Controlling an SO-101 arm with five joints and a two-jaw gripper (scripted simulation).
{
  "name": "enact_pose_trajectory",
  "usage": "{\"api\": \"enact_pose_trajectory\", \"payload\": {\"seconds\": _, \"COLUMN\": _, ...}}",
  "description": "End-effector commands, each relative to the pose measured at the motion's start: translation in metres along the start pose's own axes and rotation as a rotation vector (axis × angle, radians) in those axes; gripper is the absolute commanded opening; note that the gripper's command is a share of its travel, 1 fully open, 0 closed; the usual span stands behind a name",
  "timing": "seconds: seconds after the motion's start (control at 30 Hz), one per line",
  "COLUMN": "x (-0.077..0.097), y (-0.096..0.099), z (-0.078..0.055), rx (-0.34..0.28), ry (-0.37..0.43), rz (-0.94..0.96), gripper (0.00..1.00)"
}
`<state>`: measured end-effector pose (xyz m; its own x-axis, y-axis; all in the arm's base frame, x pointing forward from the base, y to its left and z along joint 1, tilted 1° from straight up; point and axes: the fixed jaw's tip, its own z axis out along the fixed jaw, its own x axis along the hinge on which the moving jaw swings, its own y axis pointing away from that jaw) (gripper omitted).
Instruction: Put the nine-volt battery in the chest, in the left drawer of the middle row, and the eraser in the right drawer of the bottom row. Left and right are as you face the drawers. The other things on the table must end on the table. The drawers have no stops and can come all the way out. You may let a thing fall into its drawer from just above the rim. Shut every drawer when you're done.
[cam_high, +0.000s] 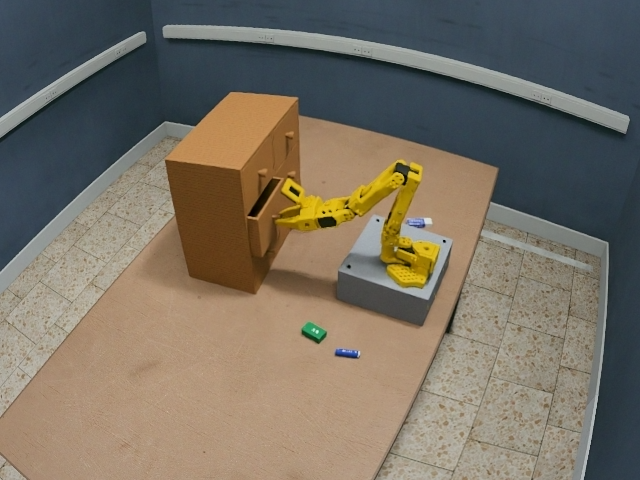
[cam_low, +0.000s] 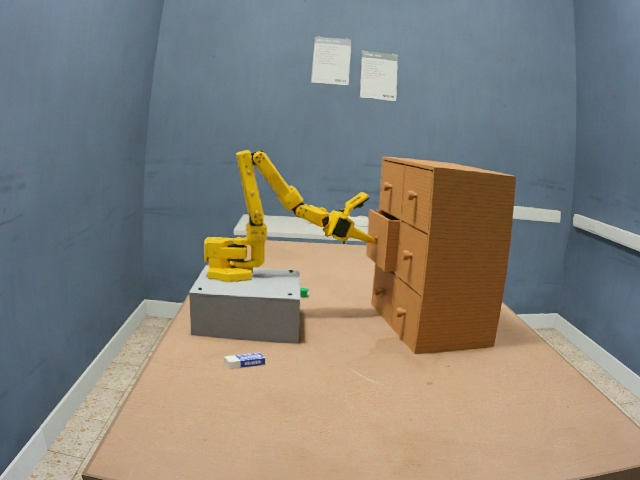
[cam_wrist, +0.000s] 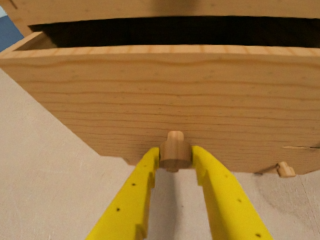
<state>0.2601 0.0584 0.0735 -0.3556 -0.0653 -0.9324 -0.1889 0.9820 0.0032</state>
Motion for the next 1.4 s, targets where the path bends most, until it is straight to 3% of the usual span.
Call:
{"api": "enact_pose_trajectory", "payload": {"seconds": 0.0, "x": 0.0, "y": 0.002, "z": -0.004, "rx": -0.006, "ry": -0.006, "rz": -0.007, "gripper": 0.0}}
{"api": "enact_pose_trajectory", "payload": {"seconds": 1.37, "x": 0.005, "y": 0.002, "z": -0.017, "rx": -0.009, "ry": -0.006, "rz": -0.008, "gripper": 0.0}}
